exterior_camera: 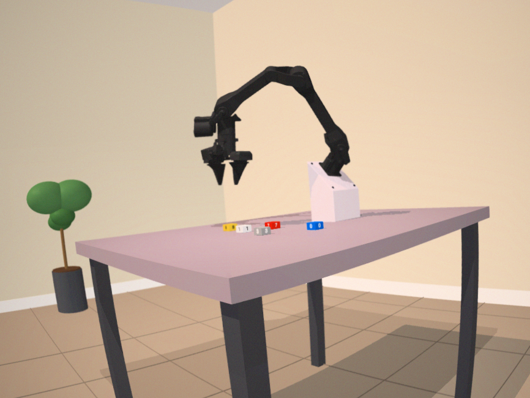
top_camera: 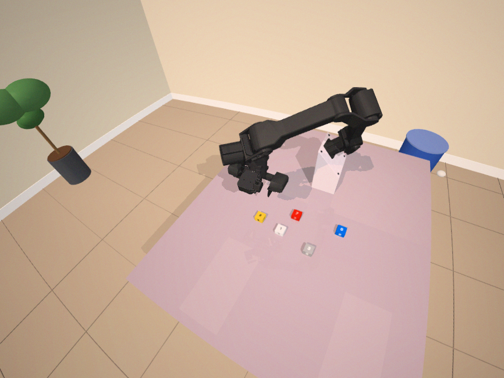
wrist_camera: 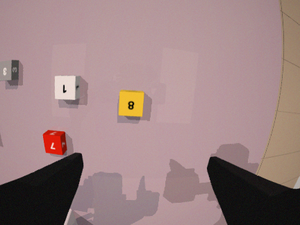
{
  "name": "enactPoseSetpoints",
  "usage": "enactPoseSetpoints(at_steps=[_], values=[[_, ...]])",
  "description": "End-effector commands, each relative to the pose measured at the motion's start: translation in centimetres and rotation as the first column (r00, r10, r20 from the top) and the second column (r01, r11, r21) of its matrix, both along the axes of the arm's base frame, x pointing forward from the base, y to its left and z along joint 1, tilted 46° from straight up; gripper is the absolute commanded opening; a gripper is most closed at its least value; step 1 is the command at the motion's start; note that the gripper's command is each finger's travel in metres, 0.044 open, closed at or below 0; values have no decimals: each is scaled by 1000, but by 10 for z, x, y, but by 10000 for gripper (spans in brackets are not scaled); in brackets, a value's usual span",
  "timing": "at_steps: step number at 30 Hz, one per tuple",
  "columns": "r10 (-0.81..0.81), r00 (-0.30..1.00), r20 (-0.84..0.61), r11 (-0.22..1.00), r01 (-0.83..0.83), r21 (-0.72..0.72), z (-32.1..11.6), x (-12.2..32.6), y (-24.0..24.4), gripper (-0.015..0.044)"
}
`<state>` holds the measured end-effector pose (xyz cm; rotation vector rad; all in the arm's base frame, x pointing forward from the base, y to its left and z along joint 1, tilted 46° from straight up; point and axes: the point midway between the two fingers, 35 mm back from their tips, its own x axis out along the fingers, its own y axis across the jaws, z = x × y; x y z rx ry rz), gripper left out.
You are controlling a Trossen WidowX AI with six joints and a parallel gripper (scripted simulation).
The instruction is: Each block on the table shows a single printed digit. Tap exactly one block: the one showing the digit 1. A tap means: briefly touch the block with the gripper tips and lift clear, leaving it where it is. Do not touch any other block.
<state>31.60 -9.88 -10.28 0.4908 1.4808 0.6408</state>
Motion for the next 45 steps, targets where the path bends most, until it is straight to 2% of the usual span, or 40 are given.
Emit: enactPoseSetpoints(at_steps=[1,22,33,45], values=[[3,999,-39,999,-1,50,-7,2,17,400],[2,999,-40,999,0,50,-5,2,18,400],[-1,999,-51,998,4,57,70,-52,92,400],[3,999,-46,998,-1,57,74,-57,97,400]])
